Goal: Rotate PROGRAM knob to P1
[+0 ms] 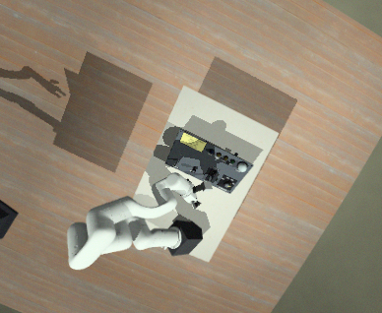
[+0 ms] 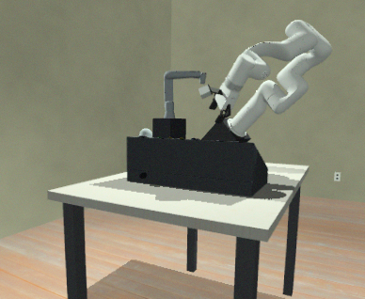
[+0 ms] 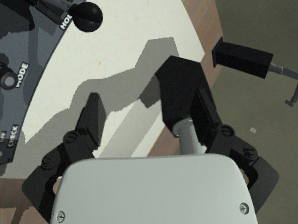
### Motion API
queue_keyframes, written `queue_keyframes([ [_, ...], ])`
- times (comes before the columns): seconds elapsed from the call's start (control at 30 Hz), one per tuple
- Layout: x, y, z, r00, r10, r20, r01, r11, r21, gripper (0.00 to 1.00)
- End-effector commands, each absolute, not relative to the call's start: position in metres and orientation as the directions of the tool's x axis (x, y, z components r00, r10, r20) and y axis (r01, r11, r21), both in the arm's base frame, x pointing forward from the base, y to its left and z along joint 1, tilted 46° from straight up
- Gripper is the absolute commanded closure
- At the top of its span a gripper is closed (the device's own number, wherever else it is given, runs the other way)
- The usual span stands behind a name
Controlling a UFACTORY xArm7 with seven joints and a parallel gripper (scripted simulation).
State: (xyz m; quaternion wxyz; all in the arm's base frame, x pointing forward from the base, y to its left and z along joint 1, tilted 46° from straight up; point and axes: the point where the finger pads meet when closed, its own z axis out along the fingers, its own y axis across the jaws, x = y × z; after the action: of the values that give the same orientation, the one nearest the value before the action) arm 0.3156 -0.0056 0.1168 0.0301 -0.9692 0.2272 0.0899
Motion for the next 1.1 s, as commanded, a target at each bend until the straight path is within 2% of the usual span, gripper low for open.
queue_keyframes([
  [0.0,0.317,-0.006,0.118,0.88,-0.437,-0.186,-0.448,-0.894,-0.019,0.0],
  [0.7,0.317,-0.008,0.119,0.886,-0.428,-0.179,-0.44,-0.898,-0.027,0.0],
  [1.07,0.328,-0.027,0.145,0.958,-0.28,-0.06,-0.286,-0.947,-0.149,0.0],
])
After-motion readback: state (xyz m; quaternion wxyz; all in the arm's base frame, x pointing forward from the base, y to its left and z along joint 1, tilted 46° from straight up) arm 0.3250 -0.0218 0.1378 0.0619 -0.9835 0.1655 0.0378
